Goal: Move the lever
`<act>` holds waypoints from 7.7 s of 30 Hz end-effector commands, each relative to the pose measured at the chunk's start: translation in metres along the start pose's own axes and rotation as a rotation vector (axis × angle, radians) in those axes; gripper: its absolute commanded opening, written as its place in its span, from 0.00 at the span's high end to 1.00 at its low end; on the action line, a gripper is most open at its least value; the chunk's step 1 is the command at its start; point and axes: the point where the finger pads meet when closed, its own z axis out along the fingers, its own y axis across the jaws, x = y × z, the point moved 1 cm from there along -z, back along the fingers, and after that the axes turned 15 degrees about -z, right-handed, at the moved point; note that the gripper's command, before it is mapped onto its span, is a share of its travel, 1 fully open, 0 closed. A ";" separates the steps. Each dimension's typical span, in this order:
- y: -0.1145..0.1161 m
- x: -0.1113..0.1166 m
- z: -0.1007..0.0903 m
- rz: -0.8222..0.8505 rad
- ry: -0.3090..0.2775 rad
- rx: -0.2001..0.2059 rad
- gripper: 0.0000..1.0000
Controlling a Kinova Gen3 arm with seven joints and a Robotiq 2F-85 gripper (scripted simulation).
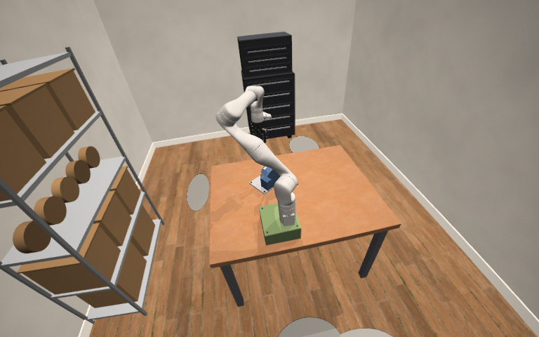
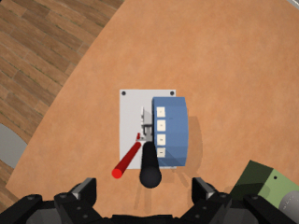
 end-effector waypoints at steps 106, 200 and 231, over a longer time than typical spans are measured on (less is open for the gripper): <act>-0.002 0.004 0.000 -0.014 0.003 0.003 0.03; 0.000 0.004 0.044 -0.009 0.000 0.003 0.03; 0.000 0.004 0.071 -0.010 0.001 0.003 0.03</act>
